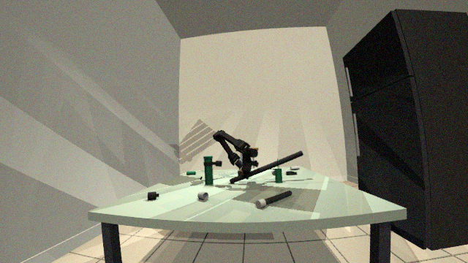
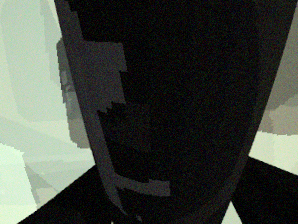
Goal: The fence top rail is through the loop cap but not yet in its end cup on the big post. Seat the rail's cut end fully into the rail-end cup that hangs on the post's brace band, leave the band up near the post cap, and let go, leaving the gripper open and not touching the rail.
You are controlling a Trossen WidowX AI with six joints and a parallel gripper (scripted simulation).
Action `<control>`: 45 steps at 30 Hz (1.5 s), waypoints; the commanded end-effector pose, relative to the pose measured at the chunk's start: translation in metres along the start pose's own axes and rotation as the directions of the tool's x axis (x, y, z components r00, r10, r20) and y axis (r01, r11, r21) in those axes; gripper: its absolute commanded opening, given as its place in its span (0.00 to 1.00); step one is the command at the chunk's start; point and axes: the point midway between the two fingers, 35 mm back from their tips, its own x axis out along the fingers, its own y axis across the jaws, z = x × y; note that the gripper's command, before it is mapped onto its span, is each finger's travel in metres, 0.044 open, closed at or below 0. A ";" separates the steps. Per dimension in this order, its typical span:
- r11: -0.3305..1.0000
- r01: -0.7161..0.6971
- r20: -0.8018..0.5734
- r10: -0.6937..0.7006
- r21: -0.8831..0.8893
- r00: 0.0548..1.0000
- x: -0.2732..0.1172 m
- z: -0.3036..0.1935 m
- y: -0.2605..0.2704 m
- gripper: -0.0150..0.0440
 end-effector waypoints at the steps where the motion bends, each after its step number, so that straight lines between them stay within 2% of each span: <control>1: 1.000 0.003 -0.003 -0.003 -0.004 1.000 0.000 0.000 -0.001 0.53; 8: 1.000 0.003 -0.003 -0.003 -0.004 1.000 0.000 0.000 -0.001 0.45; 13: 1.000 0.003 -0.002 -0.003 -0.004 1.000 -0.005 0.000 0.001 0.25; 18: 1.000 -0.007 -0.035 0.007 -0.002 0.999 -0.011 -0.003 0.002 0.25; 39: 1.000 -0.006 -0.338 0.007 0.004 0.941 -0.083 -0.033 0.004 0.25; 45: 1.000 -0.010 -0.339 0.011 0.005 0.941 -0.082 -0.032 0.005 0.25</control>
